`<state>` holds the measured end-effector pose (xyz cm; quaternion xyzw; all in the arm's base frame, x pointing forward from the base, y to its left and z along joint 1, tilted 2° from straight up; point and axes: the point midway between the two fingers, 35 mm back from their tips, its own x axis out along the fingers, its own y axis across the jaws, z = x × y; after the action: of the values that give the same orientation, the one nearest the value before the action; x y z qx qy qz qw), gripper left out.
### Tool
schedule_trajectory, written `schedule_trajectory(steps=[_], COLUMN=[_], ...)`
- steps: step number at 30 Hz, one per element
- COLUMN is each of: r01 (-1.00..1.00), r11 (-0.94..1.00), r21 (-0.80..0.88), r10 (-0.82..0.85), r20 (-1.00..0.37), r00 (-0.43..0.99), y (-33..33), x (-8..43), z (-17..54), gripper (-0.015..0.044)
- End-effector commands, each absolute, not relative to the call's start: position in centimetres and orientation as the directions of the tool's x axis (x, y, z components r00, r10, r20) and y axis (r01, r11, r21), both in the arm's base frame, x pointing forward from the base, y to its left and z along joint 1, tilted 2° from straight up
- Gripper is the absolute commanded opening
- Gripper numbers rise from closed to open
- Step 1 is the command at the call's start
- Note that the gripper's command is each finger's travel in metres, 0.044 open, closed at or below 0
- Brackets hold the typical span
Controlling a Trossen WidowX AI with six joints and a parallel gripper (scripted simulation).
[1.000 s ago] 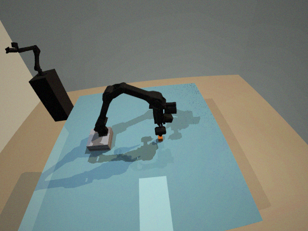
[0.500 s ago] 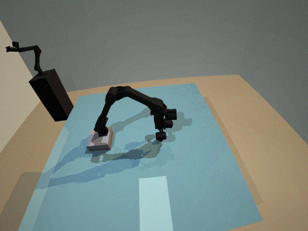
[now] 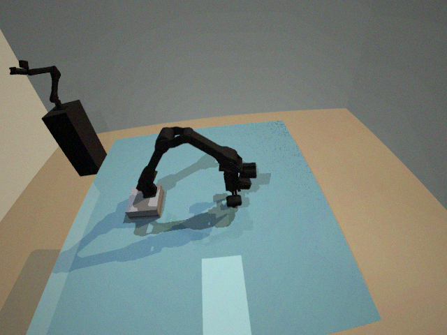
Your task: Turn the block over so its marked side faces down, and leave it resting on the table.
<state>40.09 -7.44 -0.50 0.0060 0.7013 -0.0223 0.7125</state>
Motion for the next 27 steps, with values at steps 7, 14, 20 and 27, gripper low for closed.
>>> schedule_trajectory(steps=[7,14,20,27], r01=[0.043,0.043,0.043,0.043], r11=[0.999,0.999,0.999,0.999], r21=[-0.026,-0.026,-0.026,-0.026], r10=[-0.026,-0.026,-0.026,-0.026], r20=[-1.000,-1.000,-1.000,-1.000], r00=[0.013,0.013,0.013,0.013], y=[-7.50,-7.50,-7.50,-7.50], x=[39.99,39.99,39.99,39.99], z=[-1.44,-1.44,-1.44,-1.44], gripper=[0.0361,0.0177,0.0098,0.0052])
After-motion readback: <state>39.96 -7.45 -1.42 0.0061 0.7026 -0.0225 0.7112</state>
